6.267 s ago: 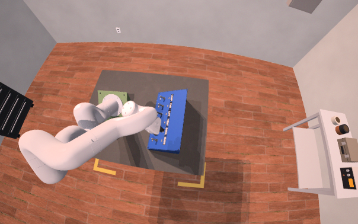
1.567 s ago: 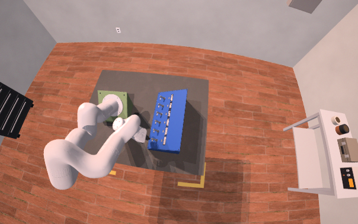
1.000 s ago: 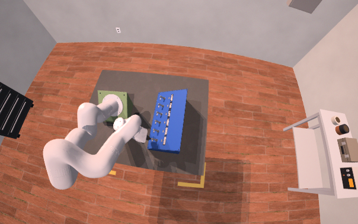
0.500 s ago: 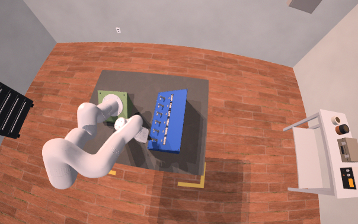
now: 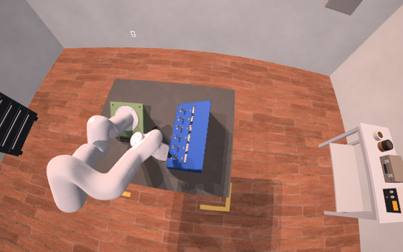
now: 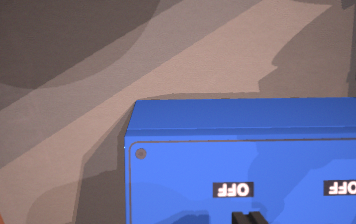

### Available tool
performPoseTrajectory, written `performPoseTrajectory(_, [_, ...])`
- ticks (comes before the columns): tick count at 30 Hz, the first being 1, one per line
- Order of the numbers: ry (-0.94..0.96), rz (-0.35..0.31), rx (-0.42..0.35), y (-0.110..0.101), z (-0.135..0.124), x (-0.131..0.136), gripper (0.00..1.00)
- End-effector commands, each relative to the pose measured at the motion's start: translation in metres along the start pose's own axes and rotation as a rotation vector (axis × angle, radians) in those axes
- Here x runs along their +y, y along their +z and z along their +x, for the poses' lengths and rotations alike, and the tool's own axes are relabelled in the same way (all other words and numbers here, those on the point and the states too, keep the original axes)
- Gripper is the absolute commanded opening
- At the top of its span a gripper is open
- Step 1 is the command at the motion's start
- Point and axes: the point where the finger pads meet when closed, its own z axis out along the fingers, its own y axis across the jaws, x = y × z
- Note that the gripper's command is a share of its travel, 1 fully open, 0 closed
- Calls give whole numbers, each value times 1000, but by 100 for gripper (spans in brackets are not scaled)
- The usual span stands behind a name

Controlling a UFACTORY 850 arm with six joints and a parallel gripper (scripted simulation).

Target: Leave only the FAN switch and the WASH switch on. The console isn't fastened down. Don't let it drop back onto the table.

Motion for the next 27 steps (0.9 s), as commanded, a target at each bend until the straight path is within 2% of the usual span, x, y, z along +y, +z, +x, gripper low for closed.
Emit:
performPoseTrajectory(1, [0,0,0,0,-3,0,0])
performPoseTrajectory(27, [0,0,0,0,-8,0,0])
